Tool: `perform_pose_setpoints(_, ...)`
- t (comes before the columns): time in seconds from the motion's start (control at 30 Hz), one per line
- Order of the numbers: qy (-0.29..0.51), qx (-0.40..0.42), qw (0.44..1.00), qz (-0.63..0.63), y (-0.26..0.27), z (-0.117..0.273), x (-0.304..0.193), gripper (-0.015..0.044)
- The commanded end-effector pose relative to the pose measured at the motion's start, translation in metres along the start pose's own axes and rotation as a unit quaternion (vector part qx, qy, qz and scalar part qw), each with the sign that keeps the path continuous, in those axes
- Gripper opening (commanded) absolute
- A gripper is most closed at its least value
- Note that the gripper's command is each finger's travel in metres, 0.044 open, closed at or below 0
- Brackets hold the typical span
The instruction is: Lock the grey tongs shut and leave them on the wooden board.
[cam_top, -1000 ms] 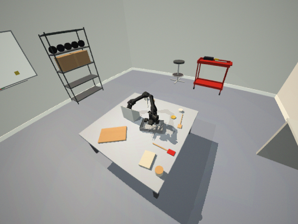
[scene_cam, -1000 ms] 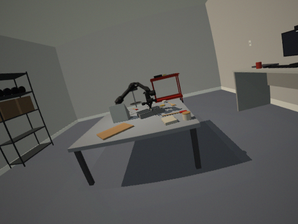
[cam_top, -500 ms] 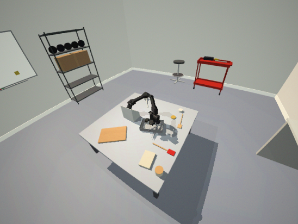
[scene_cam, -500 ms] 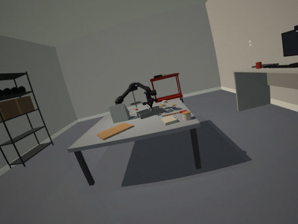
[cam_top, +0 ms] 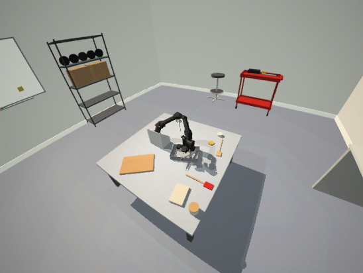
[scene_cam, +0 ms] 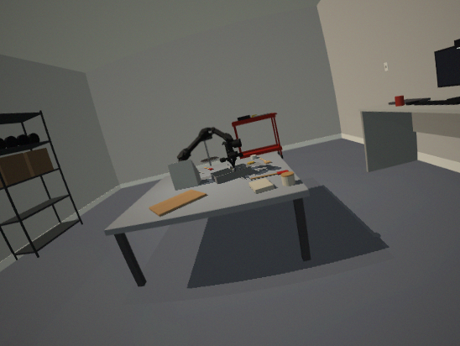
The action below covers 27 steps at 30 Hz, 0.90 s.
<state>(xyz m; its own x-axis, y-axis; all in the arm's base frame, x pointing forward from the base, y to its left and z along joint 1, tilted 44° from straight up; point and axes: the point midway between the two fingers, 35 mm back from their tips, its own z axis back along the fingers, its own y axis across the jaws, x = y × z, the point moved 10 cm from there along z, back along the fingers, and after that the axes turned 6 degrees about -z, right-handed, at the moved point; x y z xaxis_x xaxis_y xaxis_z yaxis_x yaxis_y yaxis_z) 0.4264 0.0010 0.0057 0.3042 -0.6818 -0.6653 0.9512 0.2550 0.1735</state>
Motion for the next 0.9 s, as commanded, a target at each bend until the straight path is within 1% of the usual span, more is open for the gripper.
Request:
perform_pose_setpoints(0.0,0.0,0.0,1.0,0.0,0.0,0.0,0.0,-0.015)
perform_pose_setpoints(0.03,0.0,0.0,1.0,0.0,0.0,0.0,0.0,-0.015)
perform_pose_setpoints(0.13,-0.001,0.0,1.0,0.0,0.002,0.017,0.001,-0.0071)
perform_pose_setpoints(0.2,-0.001,-0.001,1.0,-0.001,0.003,0.038,0.002,-0.0019)
perform_pose_setpoints(0.3,0.001,-0.003,1.0,-0.003,0.002,0.085,0.002,0.006)
perform_pose_setpoints(0.37,0.002,-0.003,1.0,-0.003,0.001,0.097,0.001,0.0113)
perform_pose_setpoints(0.43,0.002,-0.003,1.0,-0.003,0.001,0.097,0.001,0.0165)
perform_pose_setpoints(0.47,0.003,0.0,1.0,-0.007,0.002,0.079,0.005,0.0191)
perform_pose_setpoints(0.57,0.003,0.0,1.0,-0.007,0.002,0.079,0.005,0.027)
perform_pose_setpoints(0.6,-0.004,0.013,1.0,-0.004,0.002,0.091,0.005,0.0296)
perform_pose_setpoints(0.77,-0.002,0.009,1.0,-0.004,0.002,0.088,0.005,0.0427)
perform_pose_setpoints(0.8,-0.002,0.009,1.0,-0.009,0.002,0.086,0.005,0.044)
perform_pose_setpoints(0.87,-0.001,0.006,0.999,-0.036,0.002,0.078,0.004,0.044)
